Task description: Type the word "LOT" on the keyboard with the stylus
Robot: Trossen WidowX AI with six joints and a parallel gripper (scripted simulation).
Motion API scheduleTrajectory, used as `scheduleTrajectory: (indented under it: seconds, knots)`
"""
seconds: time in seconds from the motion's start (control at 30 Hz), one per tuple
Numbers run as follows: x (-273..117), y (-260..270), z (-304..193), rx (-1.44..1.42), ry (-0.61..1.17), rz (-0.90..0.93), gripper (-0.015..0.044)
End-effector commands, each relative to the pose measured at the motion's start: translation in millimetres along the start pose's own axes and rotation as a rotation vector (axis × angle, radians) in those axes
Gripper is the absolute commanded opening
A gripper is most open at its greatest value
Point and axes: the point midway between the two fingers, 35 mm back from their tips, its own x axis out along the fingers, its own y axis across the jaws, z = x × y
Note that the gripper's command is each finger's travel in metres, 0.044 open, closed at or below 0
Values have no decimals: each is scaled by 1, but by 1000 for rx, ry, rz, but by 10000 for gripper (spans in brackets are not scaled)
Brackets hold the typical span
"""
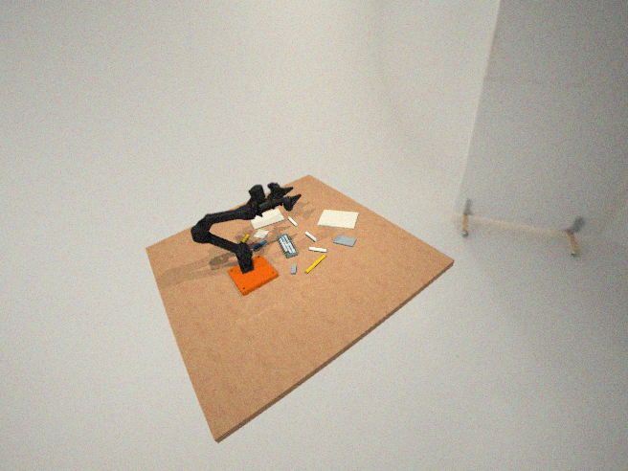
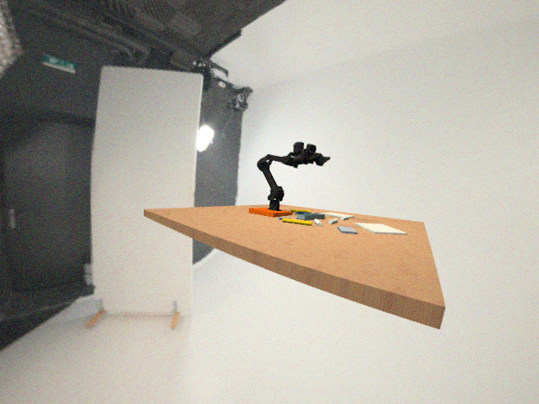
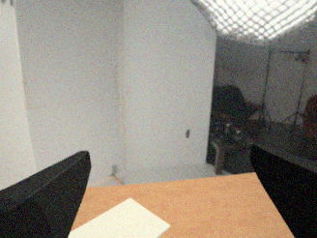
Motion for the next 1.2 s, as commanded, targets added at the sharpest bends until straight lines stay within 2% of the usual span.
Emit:
scheduleTrajectory:
  seconds: [0.0, 0.17, 0.33, 0.53, 0.77, 1.17]
  knots:
    - [1, 0, -1, 2, 6, 1, 414]
    - [17, 17, -43, 58, 204, 43, 283]
    - [24, 50, -119, 136, 579, 94, 151]
    - [-4, 87, -203, 177, 1064, 90, 0]
    - [-67, 112, -263, 119, 1586, -26, 0]
    - [-73, 114, -266, 109, 1626, -41, 0]
